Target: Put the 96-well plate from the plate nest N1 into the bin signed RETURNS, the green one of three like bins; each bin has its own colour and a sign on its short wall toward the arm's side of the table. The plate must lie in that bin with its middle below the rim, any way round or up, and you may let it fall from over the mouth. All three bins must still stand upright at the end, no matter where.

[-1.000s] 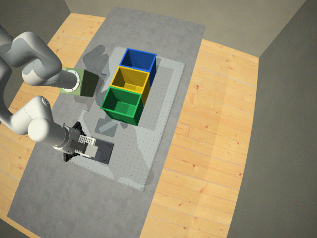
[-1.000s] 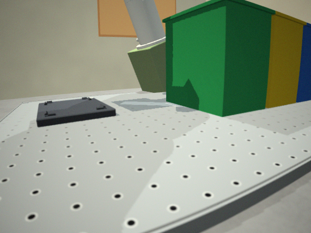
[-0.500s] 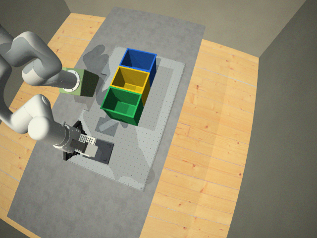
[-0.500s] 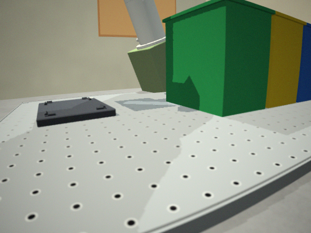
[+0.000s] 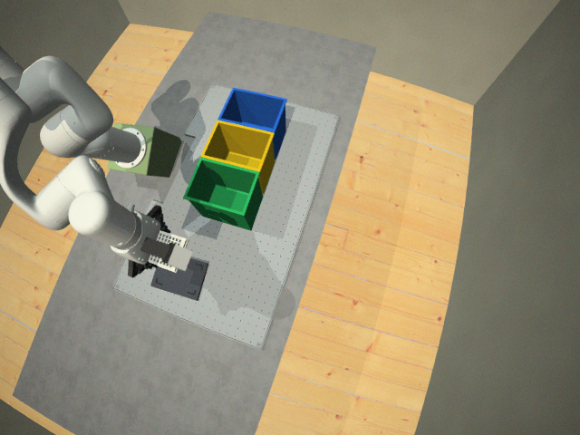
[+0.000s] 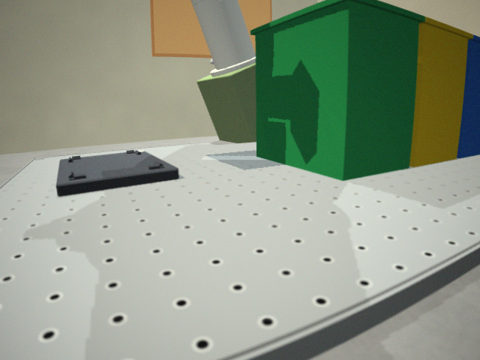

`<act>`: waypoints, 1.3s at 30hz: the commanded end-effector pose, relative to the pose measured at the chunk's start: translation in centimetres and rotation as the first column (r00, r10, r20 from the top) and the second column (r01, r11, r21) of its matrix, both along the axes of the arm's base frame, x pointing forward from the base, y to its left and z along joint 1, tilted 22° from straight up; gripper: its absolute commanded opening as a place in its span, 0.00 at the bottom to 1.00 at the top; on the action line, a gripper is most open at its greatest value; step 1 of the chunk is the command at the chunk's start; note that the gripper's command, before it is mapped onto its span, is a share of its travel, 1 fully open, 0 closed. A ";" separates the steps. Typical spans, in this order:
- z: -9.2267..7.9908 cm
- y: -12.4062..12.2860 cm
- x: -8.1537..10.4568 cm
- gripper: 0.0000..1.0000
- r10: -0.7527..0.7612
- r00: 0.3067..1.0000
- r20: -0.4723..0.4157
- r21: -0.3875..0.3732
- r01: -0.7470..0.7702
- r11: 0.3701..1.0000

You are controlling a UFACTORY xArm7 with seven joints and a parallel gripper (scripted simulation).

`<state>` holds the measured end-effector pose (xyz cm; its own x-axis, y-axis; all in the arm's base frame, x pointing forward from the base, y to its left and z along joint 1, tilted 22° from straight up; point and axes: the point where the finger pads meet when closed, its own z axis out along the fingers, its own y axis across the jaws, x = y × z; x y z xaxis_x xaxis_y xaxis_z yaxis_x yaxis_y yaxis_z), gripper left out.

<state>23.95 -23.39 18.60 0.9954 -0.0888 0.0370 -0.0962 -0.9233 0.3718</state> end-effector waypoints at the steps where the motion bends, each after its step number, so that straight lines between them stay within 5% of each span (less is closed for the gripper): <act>1: -0.3 0.9 0.6 0.00 0.001 1.000 0.003 -0.003 -0.001 1.000; 39: -4.4 10.1 5.1 0.00 0.001 1.000 0.003 -0.002 -0.001 1.000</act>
